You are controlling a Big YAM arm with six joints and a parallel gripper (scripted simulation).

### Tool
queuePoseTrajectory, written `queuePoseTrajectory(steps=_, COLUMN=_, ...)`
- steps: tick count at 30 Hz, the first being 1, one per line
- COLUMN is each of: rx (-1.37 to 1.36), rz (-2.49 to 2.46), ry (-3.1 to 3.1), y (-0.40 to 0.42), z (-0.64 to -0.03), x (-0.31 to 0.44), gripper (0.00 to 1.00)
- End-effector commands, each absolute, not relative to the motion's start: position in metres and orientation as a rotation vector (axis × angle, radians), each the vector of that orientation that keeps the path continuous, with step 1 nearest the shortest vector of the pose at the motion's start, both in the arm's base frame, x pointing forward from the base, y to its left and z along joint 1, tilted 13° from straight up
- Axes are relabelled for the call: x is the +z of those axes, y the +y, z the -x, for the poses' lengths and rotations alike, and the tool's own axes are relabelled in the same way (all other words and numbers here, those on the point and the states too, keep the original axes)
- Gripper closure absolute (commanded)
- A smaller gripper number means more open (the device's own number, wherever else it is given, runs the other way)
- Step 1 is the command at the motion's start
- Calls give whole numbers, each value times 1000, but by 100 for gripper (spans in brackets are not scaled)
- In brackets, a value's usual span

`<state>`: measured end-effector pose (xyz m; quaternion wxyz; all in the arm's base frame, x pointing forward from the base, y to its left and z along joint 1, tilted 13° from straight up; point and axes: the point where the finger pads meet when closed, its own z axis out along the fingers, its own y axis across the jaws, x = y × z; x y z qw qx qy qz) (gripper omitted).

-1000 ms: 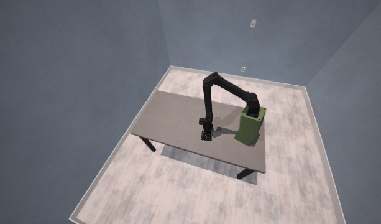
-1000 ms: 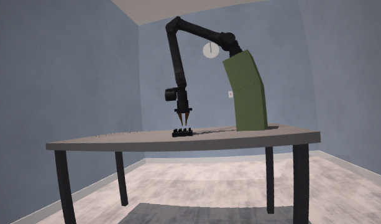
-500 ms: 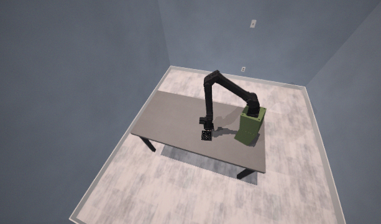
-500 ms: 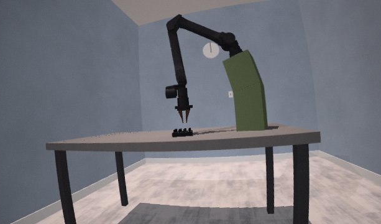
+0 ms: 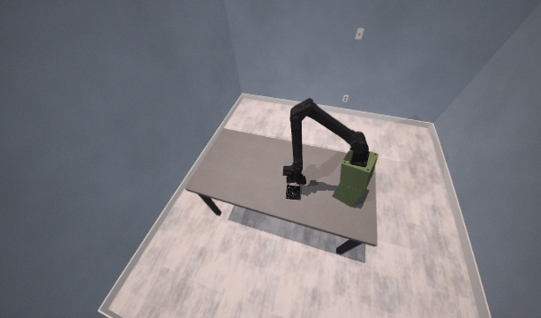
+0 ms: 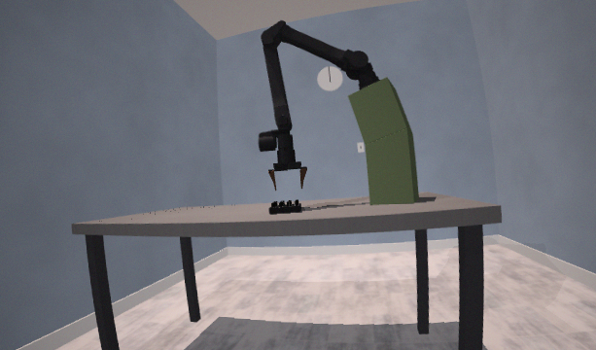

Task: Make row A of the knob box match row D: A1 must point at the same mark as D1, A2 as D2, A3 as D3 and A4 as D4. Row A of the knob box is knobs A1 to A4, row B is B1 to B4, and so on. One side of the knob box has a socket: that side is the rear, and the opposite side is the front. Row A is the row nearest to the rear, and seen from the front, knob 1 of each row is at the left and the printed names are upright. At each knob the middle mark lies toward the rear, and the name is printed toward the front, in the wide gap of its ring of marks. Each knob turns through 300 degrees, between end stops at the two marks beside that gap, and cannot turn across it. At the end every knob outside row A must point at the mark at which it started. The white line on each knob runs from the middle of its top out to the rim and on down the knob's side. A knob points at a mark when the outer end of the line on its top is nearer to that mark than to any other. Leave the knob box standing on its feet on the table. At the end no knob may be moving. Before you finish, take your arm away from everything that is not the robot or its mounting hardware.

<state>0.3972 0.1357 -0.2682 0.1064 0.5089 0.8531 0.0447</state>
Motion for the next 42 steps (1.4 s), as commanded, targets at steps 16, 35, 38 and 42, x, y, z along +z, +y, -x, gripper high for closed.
queuePoseTrajectory(steps=16, rx=144, rz=-1509, ry=2494, y=141, z=-378, x=-167, gripper=0)
queuePoseTrajectory(steps=35, rx=141, rz=-1517, ry=2492, y=140, z=-375, x=-156, gripper=0)
queuePoseTrajectory(steps=38, rx=141, rz=-1517, ry=2492, y=140, z=-375, x=-156, gripper=0)
queuePoseTrajectory(steps=42, rx=141, rz=-1517, ry=2492, y=140, z=-375, x=-156, gripper=0)
